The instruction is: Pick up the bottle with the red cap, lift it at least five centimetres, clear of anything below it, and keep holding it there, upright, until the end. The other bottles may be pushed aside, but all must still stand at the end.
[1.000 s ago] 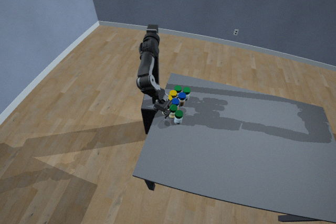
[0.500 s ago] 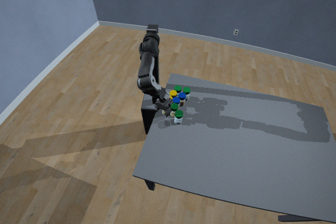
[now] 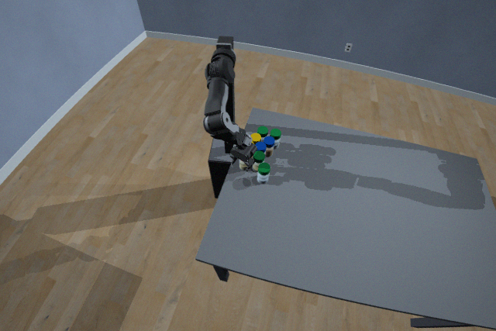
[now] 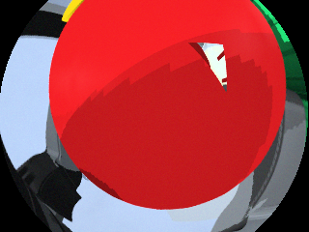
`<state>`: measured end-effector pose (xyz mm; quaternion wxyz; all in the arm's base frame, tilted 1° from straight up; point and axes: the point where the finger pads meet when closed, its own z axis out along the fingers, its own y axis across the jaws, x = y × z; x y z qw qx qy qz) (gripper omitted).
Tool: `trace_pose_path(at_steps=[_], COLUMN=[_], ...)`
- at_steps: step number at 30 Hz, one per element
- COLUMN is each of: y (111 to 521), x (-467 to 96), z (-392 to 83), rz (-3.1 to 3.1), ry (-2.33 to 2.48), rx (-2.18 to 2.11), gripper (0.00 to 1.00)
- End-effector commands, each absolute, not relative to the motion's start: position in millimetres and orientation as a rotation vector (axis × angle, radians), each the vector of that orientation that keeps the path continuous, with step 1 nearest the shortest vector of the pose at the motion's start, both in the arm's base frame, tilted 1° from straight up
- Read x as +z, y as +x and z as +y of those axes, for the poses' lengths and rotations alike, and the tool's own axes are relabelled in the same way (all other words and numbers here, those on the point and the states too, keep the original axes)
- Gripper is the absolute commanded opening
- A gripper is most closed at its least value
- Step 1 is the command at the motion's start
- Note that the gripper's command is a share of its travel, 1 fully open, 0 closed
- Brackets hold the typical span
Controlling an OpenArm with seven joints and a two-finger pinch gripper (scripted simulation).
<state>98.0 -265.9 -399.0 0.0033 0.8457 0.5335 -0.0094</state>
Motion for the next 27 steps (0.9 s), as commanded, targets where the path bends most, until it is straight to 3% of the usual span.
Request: trace_pose_path(at_steps=[1,27], y=[102.0,107.7], x=[-398.8,-399.2], z=[-261.7,-248.1], rz=[1.671,1.675], ry=[2.650,2.652], rx=[-0.012,-0.019], gripper=[0.45,0.45])
